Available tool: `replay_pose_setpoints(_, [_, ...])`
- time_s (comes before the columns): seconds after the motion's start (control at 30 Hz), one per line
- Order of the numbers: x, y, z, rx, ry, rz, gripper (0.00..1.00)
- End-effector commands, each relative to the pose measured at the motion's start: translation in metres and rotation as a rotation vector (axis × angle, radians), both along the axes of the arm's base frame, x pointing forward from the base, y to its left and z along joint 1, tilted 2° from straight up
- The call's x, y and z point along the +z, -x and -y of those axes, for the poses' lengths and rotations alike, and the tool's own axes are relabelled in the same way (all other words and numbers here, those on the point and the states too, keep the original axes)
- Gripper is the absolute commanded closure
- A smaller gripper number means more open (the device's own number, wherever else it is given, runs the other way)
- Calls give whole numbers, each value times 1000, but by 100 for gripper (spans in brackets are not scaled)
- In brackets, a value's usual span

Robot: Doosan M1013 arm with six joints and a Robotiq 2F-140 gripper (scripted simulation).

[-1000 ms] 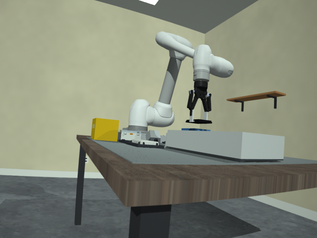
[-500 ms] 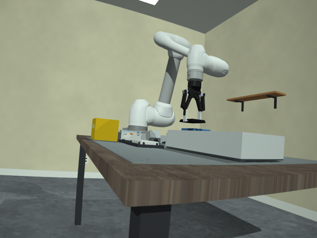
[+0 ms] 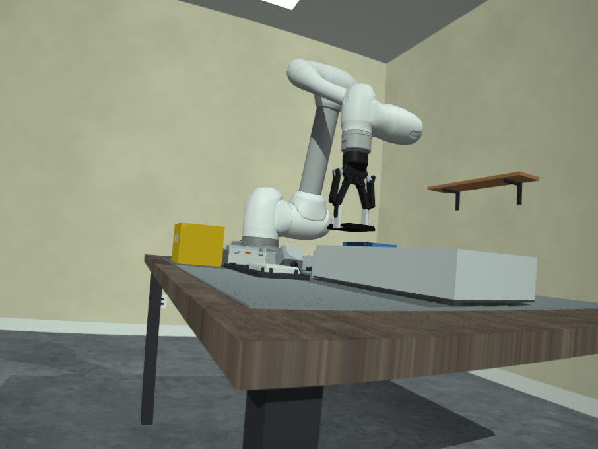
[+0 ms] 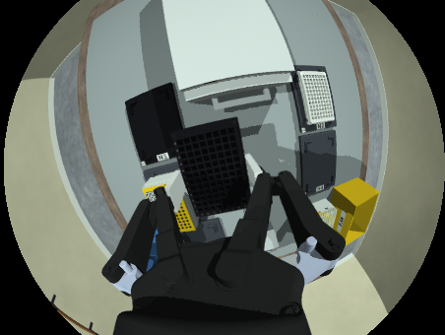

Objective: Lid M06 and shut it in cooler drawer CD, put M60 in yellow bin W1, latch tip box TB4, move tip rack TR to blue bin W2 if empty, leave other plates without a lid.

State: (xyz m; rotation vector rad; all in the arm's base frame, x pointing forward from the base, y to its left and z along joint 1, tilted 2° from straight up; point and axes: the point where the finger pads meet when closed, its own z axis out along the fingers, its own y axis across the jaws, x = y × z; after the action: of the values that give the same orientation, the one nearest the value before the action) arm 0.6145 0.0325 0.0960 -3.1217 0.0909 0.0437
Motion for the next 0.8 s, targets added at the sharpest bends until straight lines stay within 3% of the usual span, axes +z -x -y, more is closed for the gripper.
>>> replay_pose_setpoints(0.0, [0, 7, 9, 0, 0, 0, 100])
replay_pose_setpoints(0.77, [0, 39, 49, 0, 0, 0, 100])
